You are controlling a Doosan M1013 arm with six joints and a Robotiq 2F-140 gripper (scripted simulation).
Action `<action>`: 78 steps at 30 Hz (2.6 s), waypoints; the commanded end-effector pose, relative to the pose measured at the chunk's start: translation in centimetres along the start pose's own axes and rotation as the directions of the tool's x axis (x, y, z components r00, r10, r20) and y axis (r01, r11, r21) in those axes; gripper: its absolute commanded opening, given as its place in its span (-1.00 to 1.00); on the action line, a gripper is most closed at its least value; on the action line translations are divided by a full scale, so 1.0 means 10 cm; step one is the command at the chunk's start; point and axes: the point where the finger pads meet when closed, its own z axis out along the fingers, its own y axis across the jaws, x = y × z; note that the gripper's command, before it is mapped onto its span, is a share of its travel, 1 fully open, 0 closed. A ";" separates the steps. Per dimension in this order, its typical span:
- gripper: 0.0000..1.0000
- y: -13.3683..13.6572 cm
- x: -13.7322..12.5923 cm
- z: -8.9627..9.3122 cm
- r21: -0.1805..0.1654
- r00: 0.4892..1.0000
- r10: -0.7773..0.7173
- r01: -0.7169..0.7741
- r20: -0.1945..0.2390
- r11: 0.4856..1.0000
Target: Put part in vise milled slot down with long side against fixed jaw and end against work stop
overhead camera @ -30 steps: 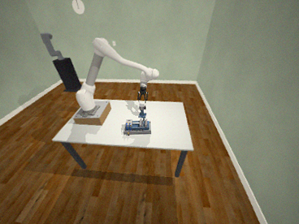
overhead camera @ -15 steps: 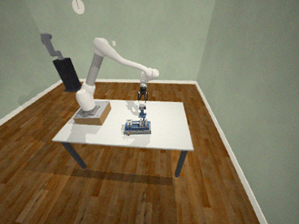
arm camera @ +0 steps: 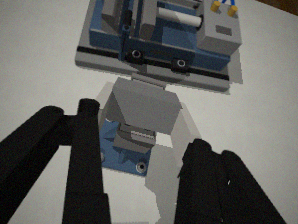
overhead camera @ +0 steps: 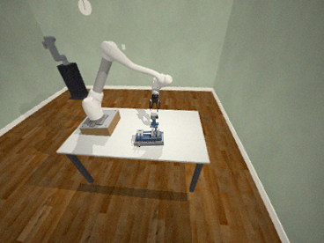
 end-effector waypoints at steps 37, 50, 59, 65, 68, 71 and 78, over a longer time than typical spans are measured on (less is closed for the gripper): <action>0.02 0.01 -0.03 0.01 0.002 1.000 0.003 -0.003 -0.002 1.000; 0.02 0.01 -0.03 0.01 0.002 1.000 0.003 -0.003 -0.002 1.000; 0.02 0.01 -0.03 0.01 0.002 1.000 0.003 -0.003 -0.002 1.000; 0.02 0.01 -0.03 0.01 0.002 1.000 0.003 -0.003 -0.002 1.000; 0.02 0.01 -0.03 0.01 0.002 1.000 0.003 -0.003 -0.002 1.000; 0.02 0.01 -0.03 0.01 0.002 1.000 0.003 -0.003 -0.002 1.000; 0.02 0.01 -0.03 0.01 0.002 1.000 0.003 -0.003 -0.002 1.000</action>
